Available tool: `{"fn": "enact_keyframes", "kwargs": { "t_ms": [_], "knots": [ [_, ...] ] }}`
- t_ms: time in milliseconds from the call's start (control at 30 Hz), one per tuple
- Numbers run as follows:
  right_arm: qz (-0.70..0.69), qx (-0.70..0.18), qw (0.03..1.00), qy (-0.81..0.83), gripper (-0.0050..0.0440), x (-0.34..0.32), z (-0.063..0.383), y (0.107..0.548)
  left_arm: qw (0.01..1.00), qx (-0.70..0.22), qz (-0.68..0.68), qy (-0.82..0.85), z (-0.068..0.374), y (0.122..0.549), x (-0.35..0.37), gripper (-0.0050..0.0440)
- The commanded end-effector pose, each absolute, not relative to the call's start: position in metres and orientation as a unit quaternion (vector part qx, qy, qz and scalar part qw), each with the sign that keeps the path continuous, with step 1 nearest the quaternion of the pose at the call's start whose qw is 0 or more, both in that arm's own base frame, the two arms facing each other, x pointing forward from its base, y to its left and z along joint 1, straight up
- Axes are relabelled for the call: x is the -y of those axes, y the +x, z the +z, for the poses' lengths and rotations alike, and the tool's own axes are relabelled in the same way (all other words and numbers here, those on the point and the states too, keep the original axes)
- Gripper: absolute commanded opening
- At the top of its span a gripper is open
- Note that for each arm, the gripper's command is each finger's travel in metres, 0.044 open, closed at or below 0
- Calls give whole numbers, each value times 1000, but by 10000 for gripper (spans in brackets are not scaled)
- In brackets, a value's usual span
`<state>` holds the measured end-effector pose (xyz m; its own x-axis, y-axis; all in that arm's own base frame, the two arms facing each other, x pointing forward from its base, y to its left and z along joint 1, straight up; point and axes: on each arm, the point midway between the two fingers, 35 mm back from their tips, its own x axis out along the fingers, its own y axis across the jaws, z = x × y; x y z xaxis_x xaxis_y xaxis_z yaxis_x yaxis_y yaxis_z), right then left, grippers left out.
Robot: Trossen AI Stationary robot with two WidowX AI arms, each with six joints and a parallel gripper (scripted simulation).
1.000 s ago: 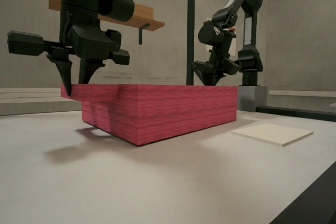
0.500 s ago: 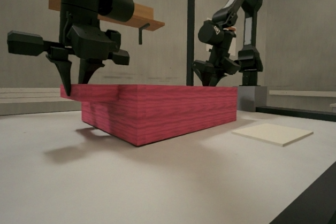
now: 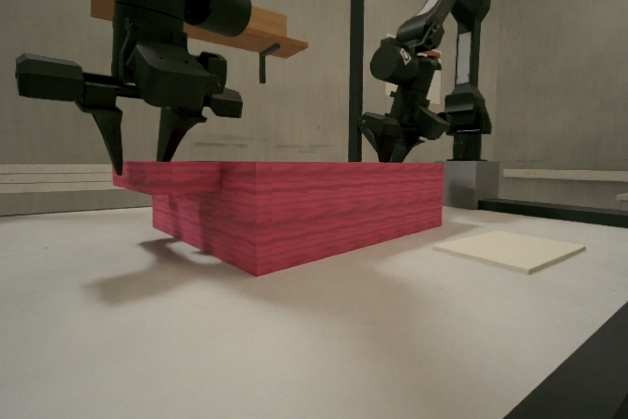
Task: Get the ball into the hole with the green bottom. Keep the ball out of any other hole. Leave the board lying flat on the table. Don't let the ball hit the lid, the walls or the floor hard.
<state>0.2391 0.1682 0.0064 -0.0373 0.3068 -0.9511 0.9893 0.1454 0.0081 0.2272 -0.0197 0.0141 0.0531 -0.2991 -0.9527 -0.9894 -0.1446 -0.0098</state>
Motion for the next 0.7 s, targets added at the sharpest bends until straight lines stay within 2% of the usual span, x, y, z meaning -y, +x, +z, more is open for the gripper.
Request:
{"fn": "enact_keyframes", "kwargs": {
  "t_ms": [0,667],
  "knots": [
    [-376,-610,449,534,183,-169,10,241,397,-521,435,-618,20,232,20,183],
    [-376,-610,449,534,183,-169,10,241,399,-518,434,-619,63,231,5,183]
  ]
}}
